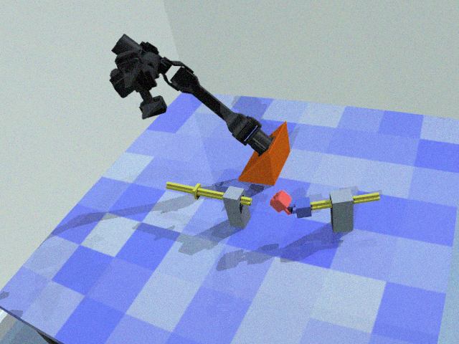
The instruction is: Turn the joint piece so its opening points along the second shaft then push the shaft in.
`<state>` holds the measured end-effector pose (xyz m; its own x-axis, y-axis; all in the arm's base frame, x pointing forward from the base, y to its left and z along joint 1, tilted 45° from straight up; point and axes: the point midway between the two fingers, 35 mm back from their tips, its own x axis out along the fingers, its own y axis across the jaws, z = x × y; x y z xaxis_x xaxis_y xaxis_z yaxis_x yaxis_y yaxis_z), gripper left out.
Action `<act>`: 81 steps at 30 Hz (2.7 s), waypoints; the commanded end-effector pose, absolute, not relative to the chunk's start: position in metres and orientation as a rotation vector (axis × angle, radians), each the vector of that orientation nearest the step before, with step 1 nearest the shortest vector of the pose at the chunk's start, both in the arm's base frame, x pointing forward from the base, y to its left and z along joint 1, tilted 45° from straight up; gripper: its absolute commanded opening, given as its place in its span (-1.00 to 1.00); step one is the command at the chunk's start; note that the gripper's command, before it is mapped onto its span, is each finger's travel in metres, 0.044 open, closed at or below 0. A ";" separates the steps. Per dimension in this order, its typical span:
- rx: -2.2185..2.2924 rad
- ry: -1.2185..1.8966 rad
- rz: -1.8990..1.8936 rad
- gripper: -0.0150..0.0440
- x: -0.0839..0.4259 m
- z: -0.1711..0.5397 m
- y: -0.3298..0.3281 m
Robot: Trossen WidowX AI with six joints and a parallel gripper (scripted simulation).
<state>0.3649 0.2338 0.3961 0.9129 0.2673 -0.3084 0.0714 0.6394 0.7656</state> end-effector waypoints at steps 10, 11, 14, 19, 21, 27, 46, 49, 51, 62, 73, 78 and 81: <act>0.597 0.697 -0.081 1.00 0.364 0.281 0.249; 0.572 0.717 -0.096 1.00 0.363 0.272 0.249; 0.497 0.777 -0.140 1.00 0.359 0.248 0.248; 0.366 0.872 -0.213 1.00 0.349 0.210 0.245; 0.312 0.908 -0.241 1.00 0.344 0.195 0.242; 0.144 1.011 -0.323 1.00 0.328 0.157 0.232; -0.443 1.272 -0.557 1.00 0.271 0.082 0.187; -0.542 1.304 -0.590 1.00 0.263 0.077 0.180; -0.603 1.323 -0.610 1.00 0.258 0.074 0.175; -0.745 1.384 -0.543 1.00 0.257 0.069 0.171; -1.034 1.510 -0.345 1.00 0.259 0.060 0.164; -1.162 1.564 -0.247 1.00 0.260 0.055 0.161; -1.238 1.595 -0.186 1.00 0.261 0.053 0.159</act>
<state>0.2599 0.1605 0.0557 0.0985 -0.7668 -0.6343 -0.5484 0.4900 -0.6776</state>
